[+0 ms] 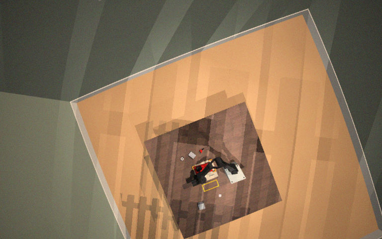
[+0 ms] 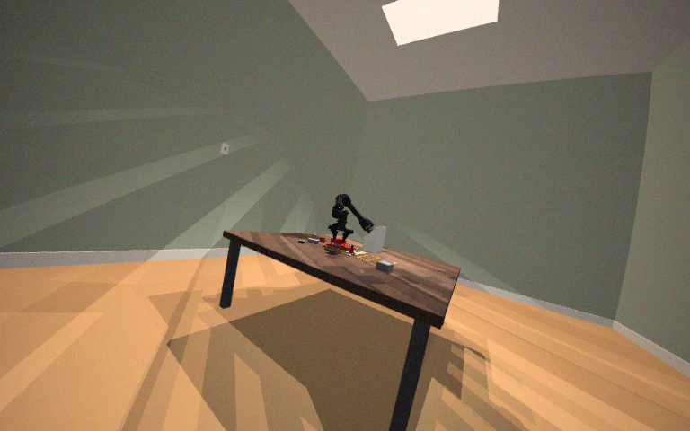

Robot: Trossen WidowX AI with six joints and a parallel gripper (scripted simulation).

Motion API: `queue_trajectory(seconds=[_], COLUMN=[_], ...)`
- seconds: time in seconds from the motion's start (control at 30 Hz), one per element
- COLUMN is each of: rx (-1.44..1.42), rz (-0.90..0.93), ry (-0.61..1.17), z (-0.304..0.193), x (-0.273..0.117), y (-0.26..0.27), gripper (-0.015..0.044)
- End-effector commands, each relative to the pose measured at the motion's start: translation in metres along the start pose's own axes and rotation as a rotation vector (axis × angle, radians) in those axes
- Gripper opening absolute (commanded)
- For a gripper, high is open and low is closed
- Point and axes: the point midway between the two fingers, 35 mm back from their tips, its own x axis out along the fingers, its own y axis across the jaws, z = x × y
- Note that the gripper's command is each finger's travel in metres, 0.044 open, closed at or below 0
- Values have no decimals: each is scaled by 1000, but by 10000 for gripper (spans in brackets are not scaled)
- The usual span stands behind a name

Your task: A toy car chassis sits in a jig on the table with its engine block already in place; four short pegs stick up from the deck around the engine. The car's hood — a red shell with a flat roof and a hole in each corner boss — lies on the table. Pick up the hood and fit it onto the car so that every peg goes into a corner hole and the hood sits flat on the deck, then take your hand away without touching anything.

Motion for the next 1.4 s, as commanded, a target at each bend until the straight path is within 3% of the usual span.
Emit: queue_trajectory(seconds=[0.0,1.37], rx=[-6,-6], rz=[-4,-4], ry=[-2,-2], z=[0,1], x=[2,18], y=[0,-1], gripper=[0,0])
